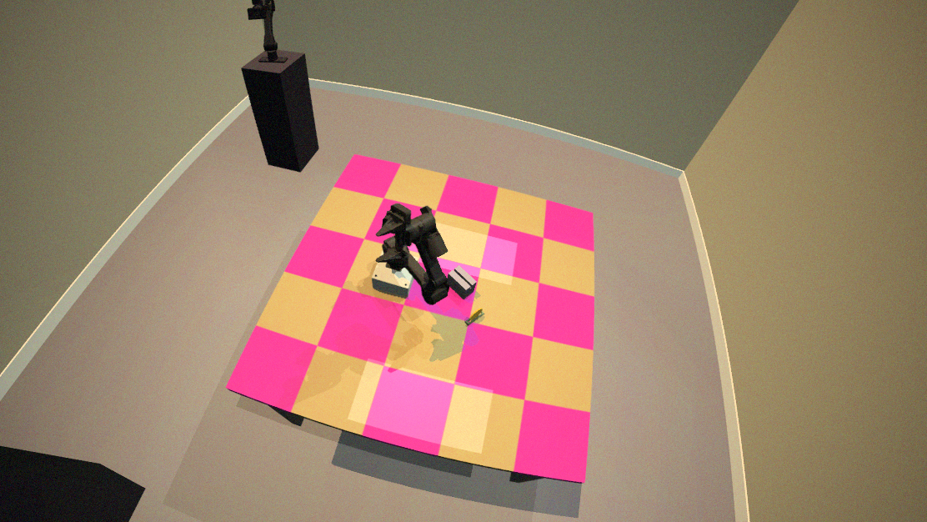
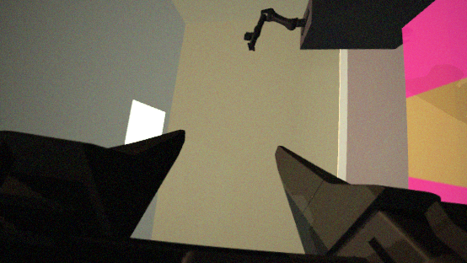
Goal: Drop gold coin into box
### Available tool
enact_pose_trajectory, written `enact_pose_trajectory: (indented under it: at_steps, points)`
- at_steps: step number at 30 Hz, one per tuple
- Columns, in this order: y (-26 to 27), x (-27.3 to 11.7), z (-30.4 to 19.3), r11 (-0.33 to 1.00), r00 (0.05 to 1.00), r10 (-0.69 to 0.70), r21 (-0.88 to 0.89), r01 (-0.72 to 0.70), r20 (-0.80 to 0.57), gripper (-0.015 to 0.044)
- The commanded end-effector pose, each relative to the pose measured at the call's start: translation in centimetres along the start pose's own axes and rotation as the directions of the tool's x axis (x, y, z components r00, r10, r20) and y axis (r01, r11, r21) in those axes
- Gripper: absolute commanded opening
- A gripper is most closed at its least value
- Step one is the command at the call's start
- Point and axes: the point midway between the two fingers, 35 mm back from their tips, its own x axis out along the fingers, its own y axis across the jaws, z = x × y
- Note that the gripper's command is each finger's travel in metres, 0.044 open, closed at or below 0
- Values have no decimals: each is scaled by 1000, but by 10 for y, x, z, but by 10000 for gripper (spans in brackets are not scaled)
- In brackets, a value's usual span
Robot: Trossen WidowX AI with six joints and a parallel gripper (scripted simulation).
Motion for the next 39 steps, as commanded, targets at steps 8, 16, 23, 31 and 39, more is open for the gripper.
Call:
enact_pose_trajectory:
  at_steps: [8, 16, 23, 31, 39]
  points:
    - [56, 12, 51, 933, 974, 176, 291, -211, 142, 190]
    - [131, -11, 131, 688, 829, 414, 467, -555, 376, 161]
    - [185, -69, 193, 368, 584, 587, 458, -809, 560, 161]
    - [224, -170, 234, -38, 203, 702, 320, -947, 683, 161]
    - [232, -295, 234, -469, -246, 701, 172, -866, 669, 161]
